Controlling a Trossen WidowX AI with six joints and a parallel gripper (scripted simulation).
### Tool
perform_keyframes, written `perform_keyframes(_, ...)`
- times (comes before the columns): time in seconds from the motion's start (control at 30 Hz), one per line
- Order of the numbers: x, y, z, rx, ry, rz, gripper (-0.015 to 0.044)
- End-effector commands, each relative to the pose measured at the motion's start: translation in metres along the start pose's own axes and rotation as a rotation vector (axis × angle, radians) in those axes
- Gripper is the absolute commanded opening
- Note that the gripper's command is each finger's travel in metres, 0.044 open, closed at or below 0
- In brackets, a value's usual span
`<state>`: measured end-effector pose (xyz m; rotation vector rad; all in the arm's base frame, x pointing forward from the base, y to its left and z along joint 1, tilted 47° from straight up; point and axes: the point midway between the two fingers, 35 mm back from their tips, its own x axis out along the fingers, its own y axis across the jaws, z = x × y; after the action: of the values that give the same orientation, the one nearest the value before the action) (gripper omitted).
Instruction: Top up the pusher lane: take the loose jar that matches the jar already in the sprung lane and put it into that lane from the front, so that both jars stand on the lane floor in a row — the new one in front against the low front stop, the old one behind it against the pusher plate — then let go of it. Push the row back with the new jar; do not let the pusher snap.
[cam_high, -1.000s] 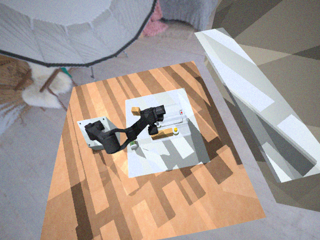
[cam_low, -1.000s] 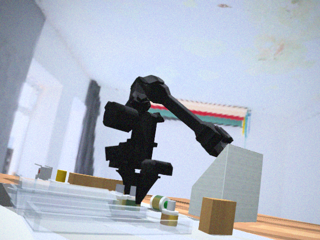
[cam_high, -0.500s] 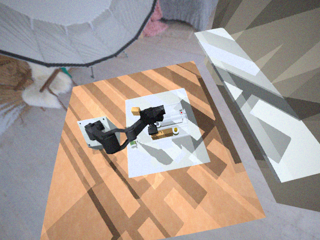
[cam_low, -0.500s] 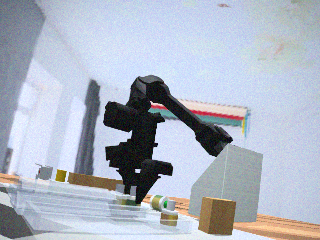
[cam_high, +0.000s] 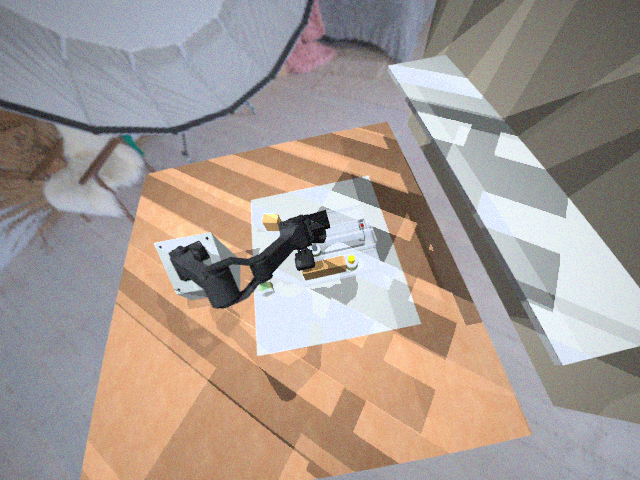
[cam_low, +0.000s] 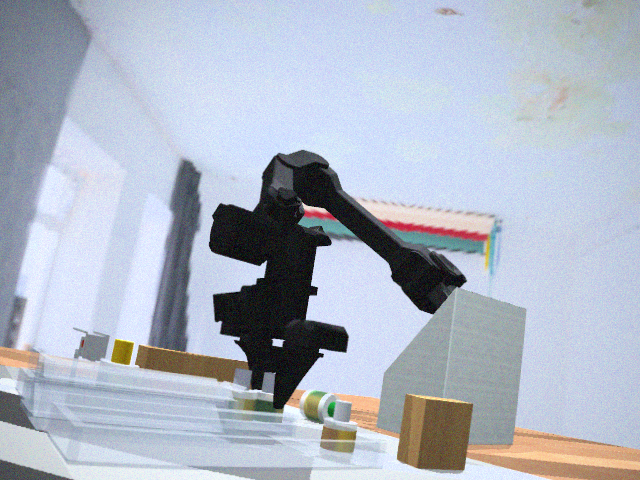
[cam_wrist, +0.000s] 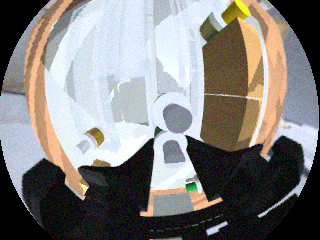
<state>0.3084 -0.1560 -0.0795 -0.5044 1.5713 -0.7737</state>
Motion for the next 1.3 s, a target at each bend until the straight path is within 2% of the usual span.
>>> perform_keyframes(0.0,0.0001,-0.0016,0.0009,0.007,-0.006,-0.006,0.0)
perform_keyframes(1.27,0.0002,0.0003,-0.006,0.006,-0.006,-0.006,0.0)
